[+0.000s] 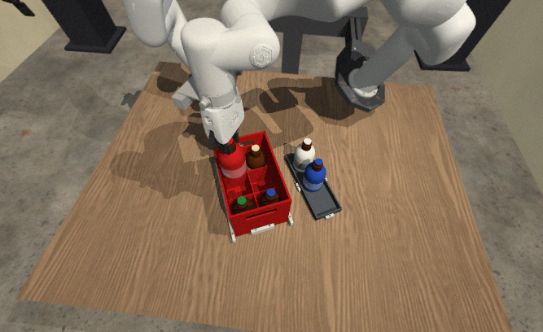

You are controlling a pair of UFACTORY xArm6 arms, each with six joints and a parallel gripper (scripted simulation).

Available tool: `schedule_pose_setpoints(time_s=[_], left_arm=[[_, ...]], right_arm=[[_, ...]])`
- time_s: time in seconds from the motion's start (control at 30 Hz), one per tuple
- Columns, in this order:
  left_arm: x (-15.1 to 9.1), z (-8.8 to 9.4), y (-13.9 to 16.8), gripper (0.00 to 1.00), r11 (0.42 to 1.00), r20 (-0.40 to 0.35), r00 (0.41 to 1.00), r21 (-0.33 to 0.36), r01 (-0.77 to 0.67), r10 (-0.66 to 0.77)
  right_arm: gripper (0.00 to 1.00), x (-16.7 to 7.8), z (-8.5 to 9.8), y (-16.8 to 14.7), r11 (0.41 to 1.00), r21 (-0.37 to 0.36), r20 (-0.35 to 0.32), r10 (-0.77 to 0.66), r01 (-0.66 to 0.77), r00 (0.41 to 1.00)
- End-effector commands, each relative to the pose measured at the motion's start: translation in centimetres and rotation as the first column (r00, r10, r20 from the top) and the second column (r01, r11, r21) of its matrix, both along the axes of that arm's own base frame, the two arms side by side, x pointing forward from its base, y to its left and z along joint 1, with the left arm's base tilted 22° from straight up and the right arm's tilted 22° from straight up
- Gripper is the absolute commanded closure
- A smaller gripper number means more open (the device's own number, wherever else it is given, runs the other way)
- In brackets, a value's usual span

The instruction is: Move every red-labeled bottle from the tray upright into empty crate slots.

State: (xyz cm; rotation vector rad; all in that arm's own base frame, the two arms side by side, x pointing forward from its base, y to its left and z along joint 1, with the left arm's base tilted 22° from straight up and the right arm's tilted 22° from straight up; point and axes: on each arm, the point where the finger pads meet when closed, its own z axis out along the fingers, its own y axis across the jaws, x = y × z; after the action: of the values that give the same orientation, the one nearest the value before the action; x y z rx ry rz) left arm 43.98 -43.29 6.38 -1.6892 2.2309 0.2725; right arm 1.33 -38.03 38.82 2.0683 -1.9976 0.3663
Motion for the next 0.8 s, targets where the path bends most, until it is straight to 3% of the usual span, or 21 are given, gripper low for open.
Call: schedule_pose_setpoints(time_s=[0.0,0.77], left_arm=[[0.1,0.2,-0.2,1.00,1.000,0.004,1.000,-0.005,0.001,-0.001],[0.3,-1.6,0.4,1.00,1.000,0.004,1.000,-0.005,0.001,-0.001]], right_arm=[[0.00,0.0,0.2,0.0,1.000,-0.005,0.000,0.000,0.000,1.000],[0.00,0.0,0.2,0.0,1.000,-0.005,0.000,0.000,0.000,1.000]])
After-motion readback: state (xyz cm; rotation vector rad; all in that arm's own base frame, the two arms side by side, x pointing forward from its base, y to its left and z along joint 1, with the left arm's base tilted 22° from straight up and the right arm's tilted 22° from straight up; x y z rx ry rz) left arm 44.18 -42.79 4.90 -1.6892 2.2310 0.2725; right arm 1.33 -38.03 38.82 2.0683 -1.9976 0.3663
